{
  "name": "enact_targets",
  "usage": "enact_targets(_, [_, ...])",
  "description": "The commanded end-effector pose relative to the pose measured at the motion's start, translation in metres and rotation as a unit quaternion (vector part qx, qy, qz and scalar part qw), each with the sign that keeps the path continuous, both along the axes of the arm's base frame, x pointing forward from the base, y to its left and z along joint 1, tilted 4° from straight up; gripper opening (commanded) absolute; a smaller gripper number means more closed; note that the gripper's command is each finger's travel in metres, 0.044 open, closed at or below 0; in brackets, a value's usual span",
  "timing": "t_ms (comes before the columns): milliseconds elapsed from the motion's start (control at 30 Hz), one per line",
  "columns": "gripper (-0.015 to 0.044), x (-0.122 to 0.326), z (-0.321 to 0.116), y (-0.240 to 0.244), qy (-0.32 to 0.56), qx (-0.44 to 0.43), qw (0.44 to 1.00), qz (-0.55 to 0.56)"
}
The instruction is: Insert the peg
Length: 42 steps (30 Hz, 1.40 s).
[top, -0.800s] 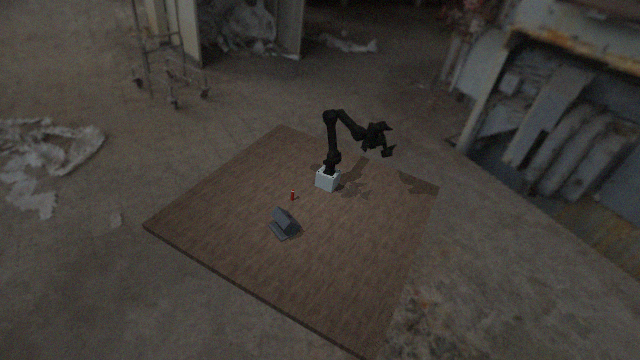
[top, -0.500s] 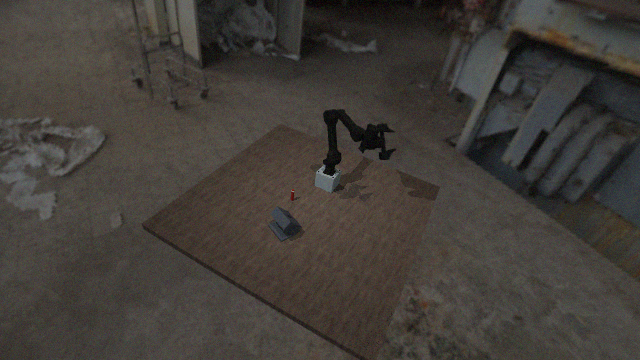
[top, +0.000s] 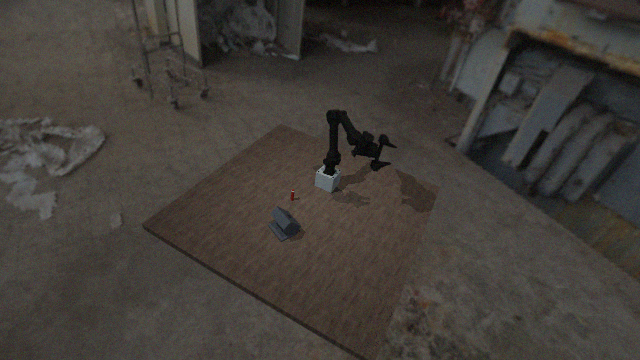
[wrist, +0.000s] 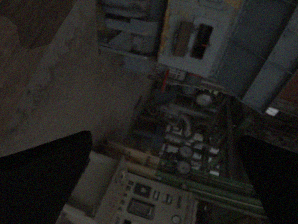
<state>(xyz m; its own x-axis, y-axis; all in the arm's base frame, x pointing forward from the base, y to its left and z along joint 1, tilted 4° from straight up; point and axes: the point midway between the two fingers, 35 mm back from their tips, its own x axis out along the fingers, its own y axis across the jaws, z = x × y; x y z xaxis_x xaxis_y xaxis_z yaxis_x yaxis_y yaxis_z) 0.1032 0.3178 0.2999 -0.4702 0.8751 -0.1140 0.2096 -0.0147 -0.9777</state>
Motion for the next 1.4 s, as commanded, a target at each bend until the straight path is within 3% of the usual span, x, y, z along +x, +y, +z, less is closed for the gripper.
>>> enact_targets(0, [0.044,0.025,-0.014,-0.001,0.039,-0.039,0.997,-0.053])
enact_targets(667, [0.044,0.133,-0.069,-0.043,0.229,-0.17,0.911,-0.3])
enact_targets(1367, [0.044,0.215,-0.137,-0.134,0.453,-0.24,0.679,-0.525])
